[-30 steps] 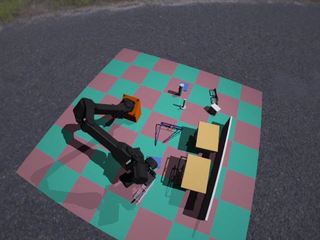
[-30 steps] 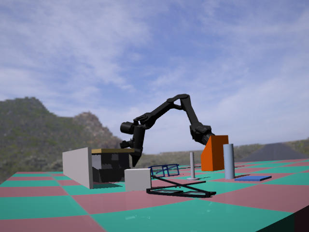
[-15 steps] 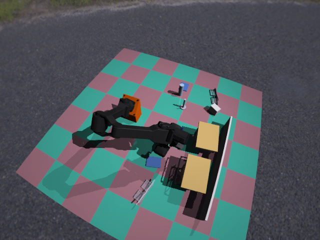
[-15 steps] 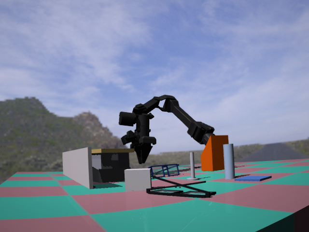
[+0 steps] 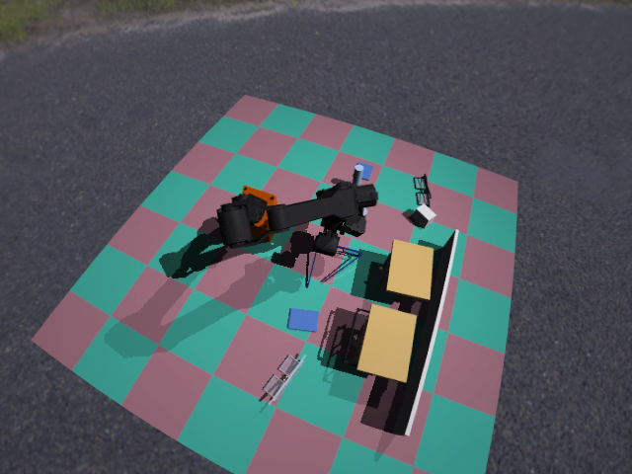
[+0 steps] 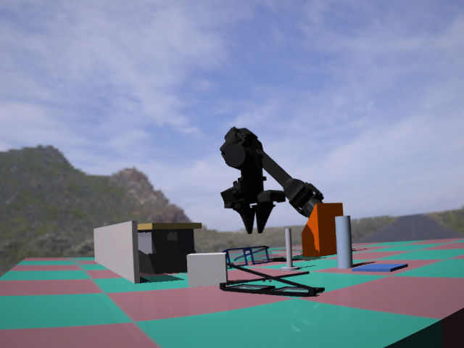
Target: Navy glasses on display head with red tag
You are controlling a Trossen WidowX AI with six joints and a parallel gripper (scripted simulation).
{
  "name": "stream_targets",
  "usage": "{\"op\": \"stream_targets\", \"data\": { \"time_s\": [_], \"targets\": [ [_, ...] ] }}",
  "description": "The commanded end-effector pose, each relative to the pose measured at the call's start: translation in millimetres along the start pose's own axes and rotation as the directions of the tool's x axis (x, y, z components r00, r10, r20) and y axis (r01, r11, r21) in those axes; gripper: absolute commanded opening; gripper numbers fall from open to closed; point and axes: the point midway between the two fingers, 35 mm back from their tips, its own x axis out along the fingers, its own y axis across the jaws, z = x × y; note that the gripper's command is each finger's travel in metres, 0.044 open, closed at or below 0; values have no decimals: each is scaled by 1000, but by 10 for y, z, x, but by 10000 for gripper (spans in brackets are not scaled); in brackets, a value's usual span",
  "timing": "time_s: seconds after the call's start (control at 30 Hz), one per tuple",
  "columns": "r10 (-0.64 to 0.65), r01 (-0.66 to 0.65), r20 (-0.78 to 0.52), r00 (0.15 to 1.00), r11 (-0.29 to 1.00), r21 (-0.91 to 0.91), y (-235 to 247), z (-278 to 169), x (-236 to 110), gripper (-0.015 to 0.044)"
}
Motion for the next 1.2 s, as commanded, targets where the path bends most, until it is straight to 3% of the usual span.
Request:
{"op": "stream_targets", "data": {
  "time_s": [0.0, 0.43, 1.17],
  "targets": [
    [-6, 6, -10, 1000, 1000, -4, 35, -42, 1, 121],
    [-5, 5, -10, 1000, 1000, -4, 39, -39, 28, 120],
    [-4, 4, -9, 1000, 1000, -4, 76, -25, 385, 120]
  ]
}}
